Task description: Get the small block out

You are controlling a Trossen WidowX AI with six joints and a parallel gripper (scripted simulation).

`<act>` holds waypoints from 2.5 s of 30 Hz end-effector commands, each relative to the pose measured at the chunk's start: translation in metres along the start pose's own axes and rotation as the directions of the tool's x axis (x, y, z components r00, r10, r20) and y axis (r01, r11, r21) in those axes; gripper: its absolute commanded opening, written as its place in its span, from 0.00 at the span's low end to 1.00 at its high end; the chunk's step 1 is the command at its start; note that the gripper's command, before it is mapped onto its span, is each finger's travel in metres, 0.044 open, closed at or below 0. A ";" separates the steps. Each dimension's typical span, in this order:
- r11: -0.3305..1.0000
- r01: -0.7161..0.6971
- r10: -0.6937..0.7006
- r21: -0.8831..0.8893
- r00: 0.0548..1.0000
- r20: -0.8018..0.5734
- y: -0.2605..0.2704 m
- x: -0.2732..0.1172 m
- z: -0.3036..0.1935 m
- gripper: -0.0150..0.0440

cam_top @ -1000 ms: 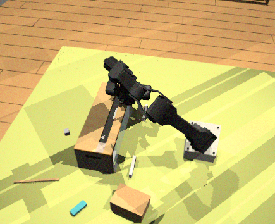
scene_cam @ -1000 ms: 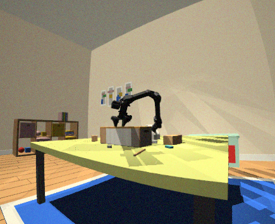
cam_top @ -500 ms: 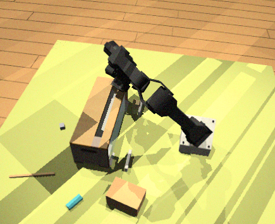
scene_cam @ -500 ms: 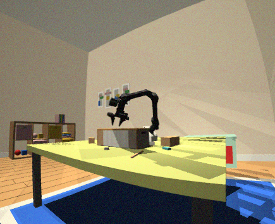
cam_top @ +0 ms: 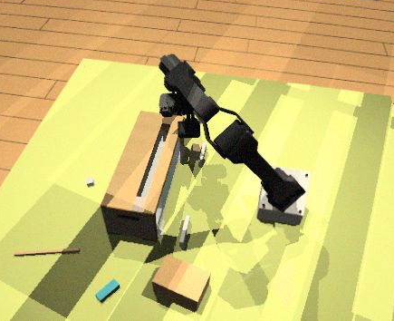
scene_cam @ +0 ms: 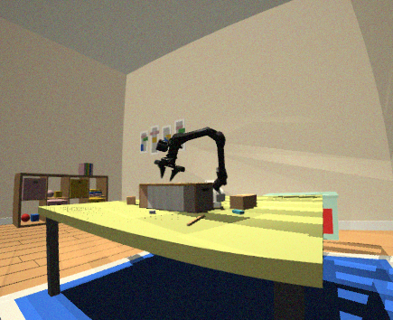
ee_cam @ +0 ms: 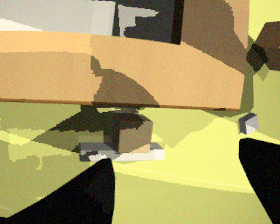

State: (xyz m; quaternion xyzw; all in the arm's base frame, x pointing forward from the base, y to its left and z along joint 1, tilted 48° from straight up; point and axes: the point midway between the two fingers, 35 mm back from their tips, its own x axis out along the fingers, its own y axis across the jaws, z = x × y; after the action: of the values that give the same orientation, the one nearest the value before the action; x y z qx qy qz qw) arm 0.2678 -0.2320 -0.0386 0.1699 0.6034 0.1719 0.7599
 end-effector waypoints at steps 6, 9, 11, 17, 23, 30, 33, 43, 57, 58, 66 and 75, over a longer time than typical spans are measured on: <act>0.312 -0.157 0.082 0.937 0.987 0.138 -0.009 0.001 -0.014 0.74; 0.120 -0.174 0.094 0.977 0.982 0.163 -0.010 0.000 -0.016 0.74; -0.010 -0.177 0.100 0.984 0.979 0.177 -0.010 0.000 -0.018 0.74; -0.392 -0.161 0.120 0.906 0.967 0.224 -0.012 -0.001 -0.021 0.74; -0.710 -0.094 0.135 0.698 0.954 0.266 -0.014 -0.002 -0.025 0.74; -0.940 0.036 0.151 0.339 0.936 0.319 -0.016 -0.004 -0.029 0.74; -0.981 0.105 0.156 0.165 0.928 0.339 -0.017 -0.004 -0.030 0.74; -0.929 0.273 0.165 -0.248 0.909 0.383 -0.019 -0.006 -0.034 0.74; -0.929 0.273 0.165 -0.248 0.909 0.383 -0.019 -0.006 -0.034 0.74; -0.929 0.273 0.165 -0.248 0.909 0.383 -0.019 -0.006 -0.034 0.74; -0.929 0.277 0.168 -0.247 0.907 0.385 0.006 0.083 -0.034 0.74; -0.929 0.277 0.168 -0.247 0.907 0.385 0.008 0.090 -0.034 0.74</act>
State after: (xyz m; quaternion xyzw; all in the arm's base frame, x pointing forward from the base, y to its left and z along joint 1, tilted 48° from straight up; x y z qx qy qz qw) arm 0.2525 -0.1848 -0.1165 -0.7988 -0.1326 0.4511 0.3753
